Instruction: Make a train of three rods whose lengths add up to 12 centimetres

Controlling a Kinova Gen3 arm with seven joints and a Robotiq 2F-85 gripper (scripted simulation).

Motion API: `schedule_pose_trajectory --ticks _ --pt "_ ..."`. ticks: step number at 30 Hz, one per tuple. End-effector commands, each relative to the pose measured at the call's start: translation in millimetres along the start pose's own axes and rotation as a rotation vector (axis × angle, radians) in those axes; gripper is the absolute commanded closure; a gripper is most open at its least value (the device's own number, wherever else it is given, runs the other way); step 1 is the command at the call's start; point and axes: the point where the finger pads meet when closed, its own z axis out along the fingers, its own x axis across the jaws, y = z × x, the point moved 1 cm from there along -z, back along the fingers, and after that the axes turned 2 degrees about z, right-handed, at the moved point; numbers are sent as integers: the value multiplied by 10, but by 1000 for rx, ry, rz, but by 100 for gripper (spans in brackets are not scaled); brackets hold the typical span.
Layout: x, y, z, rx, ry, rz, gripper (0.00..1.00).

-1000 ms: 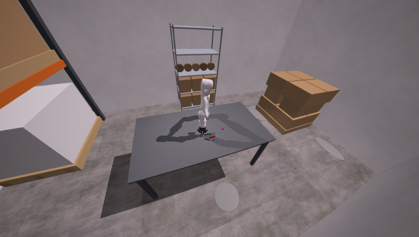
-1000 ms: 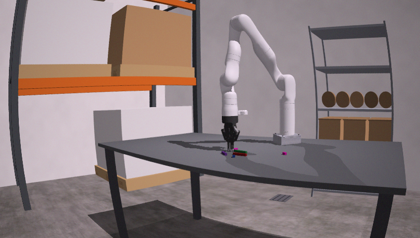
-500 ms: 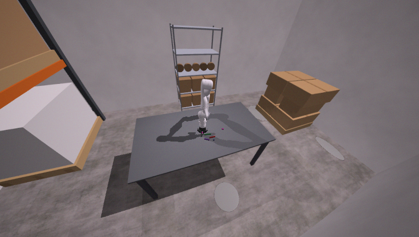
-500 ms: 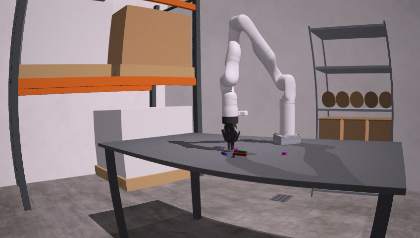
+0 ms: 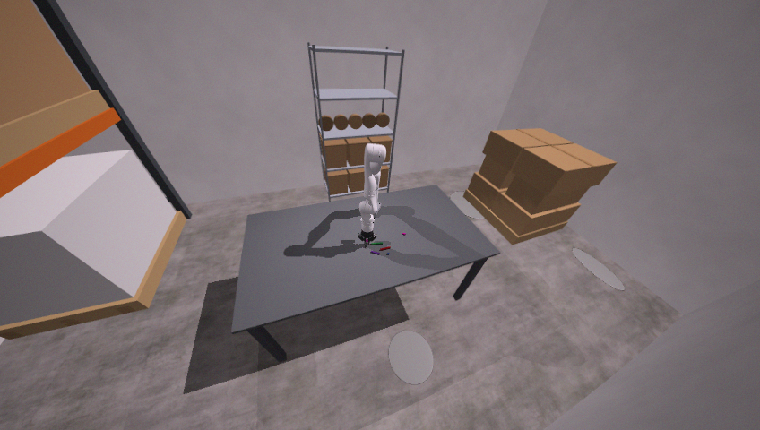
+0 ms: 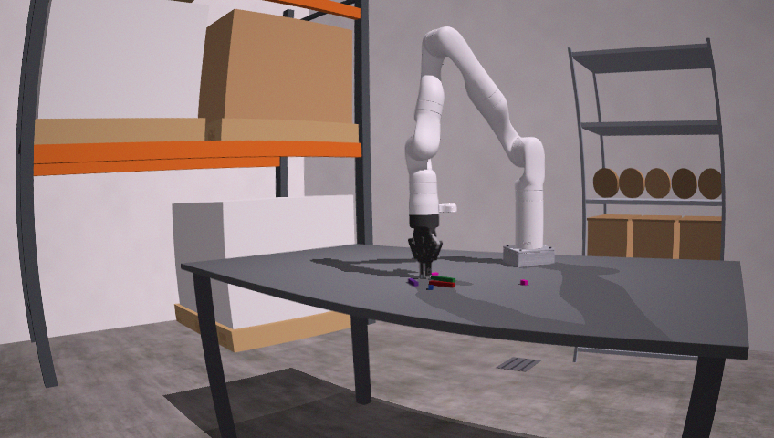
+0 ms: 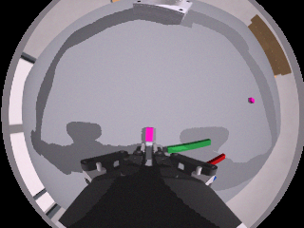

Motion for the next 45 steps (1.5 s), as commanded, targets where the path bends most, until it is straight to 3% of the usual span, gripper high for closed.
schedule_pose_trajectory --ticks 1,11,24,36,45 --pt "-5 -7 8 0 -1 -14 95" --pt "-5 -7 8 0 -1 -14 95" --pt "-5 -7 8 0 -1 -14 76" --pt "-3 -12 5 2 0 -14 76" --pt "1 6 -166 -4 1 -14 76"
